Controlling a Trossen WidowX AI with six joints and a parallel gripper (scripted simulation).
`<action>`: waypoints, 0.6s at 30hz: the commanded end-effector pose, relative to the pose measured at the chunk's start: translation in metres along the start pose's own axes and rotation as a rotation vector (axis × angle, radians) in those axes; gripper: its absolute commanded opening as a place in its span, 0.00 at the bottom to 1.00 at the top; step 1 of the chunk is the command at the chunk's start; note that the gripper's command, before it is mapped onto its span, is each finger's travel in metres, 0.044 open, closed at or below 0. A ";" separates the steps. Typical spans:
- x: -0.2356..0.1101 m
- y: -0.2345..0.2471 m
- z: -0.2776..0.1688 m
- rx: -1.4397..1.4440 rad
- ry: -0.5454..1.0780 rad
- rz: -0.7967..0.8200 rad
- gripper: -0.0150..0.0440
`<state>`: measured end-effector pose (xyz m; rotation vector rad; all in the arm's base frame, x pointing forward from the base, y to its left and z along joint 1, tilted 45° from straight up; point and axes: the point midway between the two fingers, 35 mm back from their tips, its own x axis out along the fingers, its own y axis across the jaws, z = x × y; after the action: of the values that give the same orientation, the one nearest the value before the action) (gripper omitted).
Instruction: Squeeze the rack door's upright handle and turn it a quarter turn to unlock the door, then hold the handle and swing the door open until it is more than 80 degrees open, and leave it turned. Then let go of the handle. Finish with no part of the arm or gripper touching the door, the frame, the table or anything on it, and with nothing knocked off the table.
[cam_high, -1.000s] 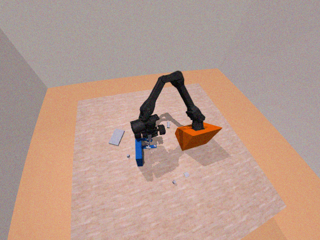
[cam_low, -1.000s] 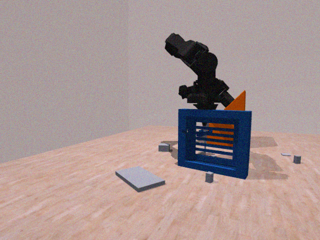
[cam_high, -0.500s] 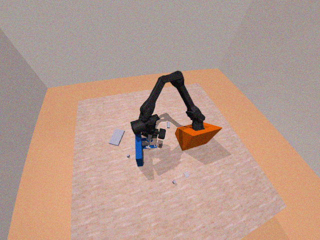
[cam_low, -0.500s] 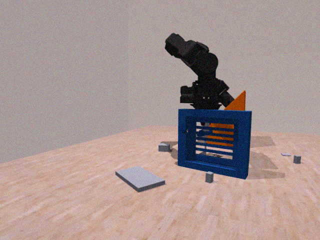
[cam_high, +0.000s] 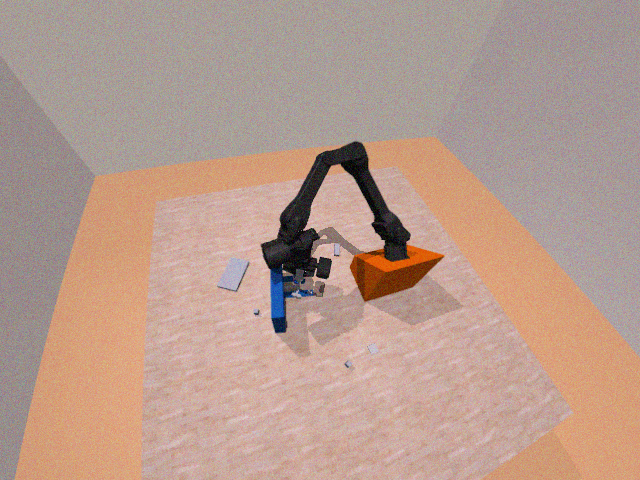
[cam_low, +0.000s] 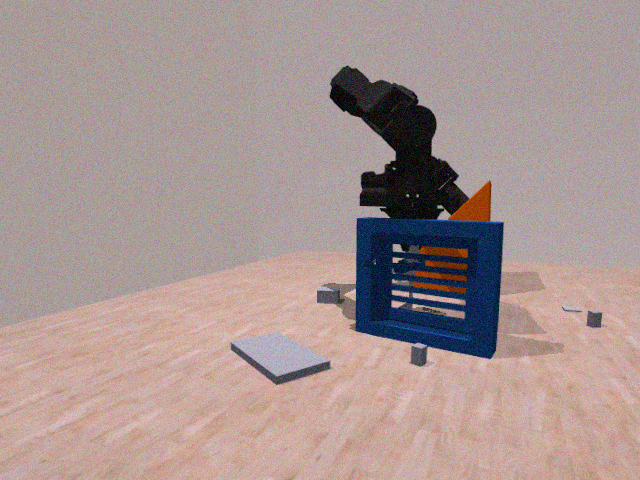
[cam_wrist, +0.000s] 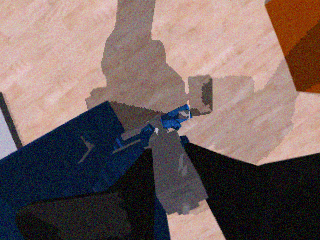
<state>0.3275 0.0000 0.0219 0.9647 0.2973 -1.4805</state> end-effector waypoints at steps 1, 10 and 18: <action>0.001 0.001 -0.001 0.026 0.007 0.001 0.28; 0.001 0.001 -0.001 0.026 0.007 0.001 0.54; 0.001 0.001 -0.001 -0.047 0.007 0.001 0.74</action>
<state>0.3293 -0.0002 0.0215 0.9763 0.2925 -1.4773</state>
